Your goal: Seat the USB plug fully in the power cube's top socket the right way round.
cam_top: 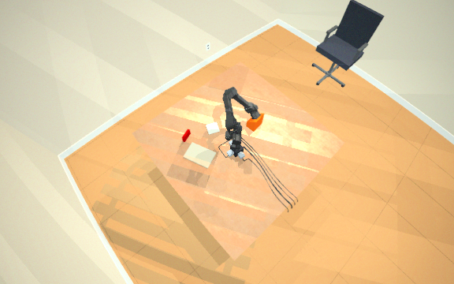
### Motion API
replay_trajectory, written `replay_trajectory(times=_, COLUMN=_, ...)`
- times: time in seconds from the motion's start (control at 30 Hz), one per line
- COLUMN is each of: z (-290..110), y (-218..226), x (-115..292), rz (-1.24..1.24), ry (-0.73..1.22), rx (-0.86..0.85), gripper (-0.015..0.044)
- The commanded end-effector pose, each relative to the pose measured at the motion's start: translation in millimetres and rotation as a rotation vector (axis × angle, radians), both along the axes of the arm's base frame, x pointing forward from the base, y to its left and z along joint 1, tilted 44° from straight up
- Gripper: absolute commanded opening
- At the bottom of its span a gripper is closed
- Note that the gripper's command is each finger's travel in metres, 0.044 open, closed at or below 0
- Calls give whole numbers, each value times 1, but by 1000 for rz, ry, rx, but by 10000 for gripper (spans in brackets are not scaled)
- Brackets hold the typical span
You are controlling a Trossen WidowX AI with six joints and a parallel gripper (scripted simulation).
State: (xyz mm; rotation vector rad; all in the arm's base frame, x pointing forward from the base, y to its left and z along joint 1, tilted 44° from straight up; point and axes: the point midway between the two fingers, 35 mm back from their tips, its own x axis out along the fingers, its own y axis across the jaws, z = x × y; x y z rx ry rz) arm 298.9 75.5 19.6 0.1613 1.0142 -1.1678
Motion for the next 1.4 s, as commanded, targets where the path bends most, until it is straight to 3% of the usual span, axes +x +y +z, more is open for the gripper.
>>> replay_trajectory(times=0.0, z=0, y=0, x=0, rz=-76, ry=-70, rx=2, gripper=0)
replay_trajectory(times=0.93, z=0, y=0, x=0, rz=-606, ry=-568, rx=21, gripper=0)
replay_trajectory(times=1.37, z=0, y=0, x=0, rz=-619, ry=-580, rx=22, gripper=0)
